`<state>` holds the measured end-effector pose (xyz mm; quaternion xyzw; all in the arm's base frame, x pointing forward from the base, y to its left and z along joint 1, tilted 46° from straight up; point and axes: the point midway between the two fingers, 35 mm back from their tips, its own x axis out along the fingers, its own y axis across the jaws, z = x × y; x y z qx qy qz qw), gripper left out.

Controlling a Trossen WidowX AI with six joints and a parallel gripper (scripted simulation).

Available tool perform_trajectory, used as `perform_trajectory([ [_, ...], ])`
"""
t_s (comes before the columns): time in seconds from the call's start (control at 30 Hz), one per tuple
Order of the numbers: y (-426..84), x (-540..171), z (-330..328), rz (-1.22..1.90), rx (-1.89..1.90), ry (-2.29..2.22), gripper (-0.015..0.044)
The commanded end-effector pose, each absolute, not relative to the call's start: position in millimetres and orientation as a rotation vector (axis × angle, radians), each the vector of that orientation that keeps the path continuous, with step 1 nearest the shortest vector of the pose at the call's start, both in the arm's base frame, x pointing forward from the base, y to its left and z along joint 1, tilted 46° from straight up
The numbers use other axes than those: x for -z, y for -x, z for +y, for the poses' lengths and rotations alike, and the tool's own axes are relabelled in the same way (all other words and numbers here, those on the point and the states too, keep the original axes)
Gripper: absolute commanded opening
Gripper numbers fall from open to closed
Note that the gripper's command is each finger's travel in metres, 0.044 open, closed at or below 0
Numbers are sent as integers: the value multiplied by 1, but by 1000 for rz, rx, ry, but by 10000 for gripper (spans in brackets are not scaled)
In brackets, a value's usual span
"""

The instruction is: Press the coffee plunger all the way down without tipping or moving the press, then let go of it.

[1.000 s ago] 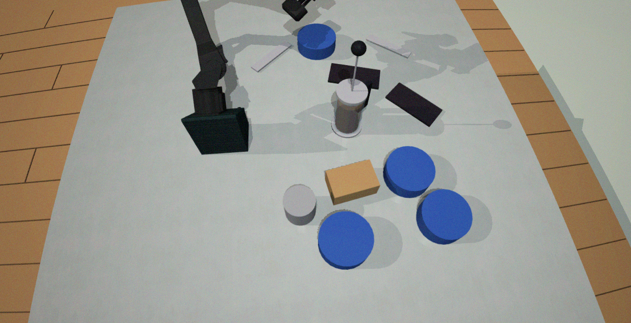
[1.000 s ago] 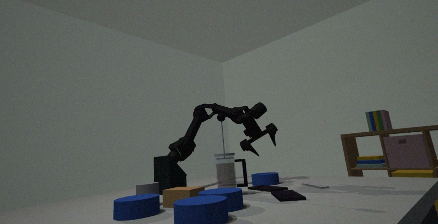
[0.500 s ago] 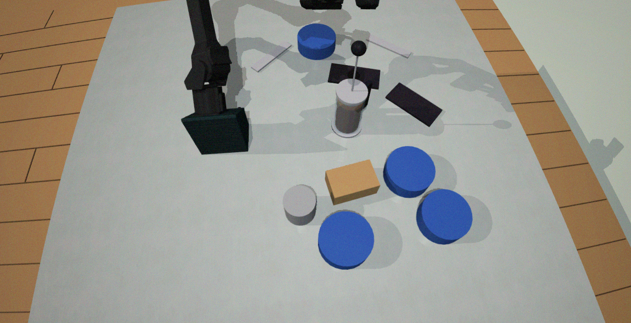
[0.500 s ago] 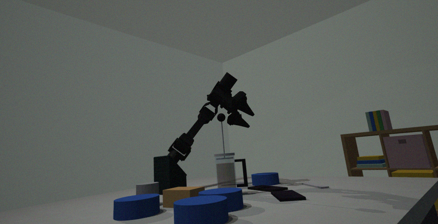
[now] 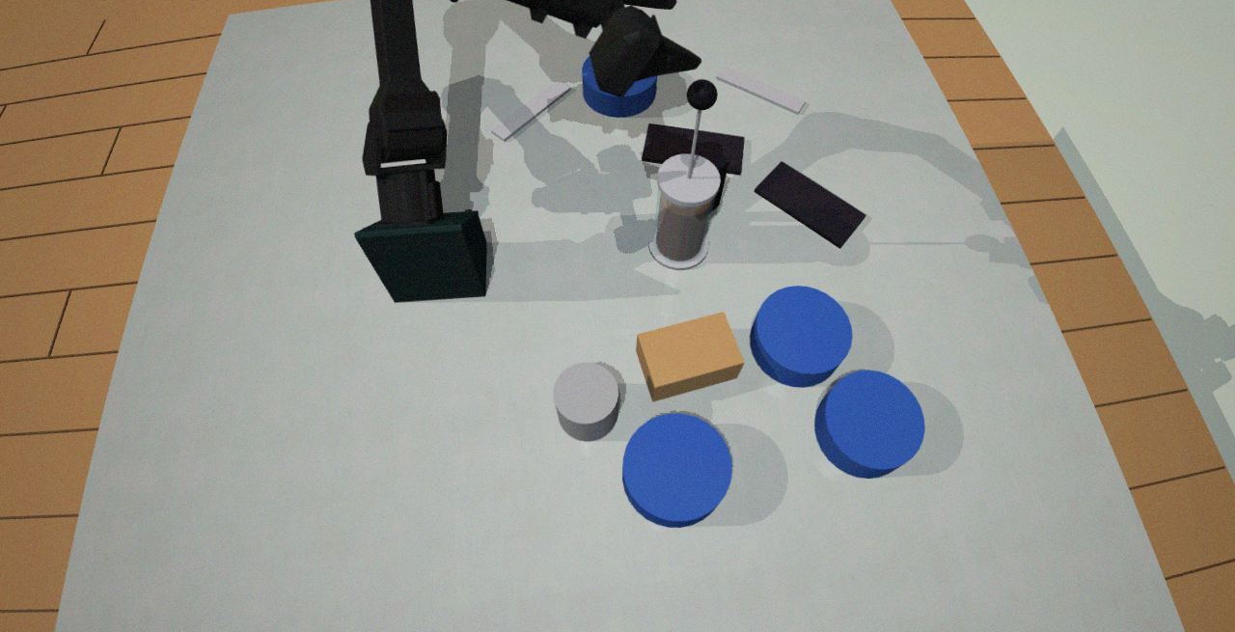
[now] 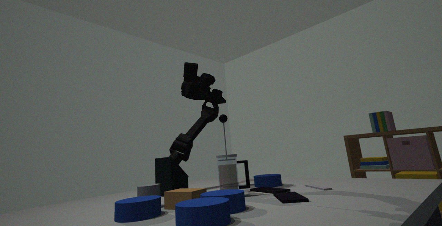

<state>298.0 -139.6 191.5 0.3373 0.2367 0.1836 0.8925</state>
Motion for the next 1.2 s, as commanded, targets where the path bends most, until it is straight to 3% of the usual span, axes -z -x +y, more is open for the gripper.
perform_trajectory([
  [0.0,-294,-174,-129,506,-357,-739,440],
  [1.17,-322,-139,-86,502,-356,-741,440],
])
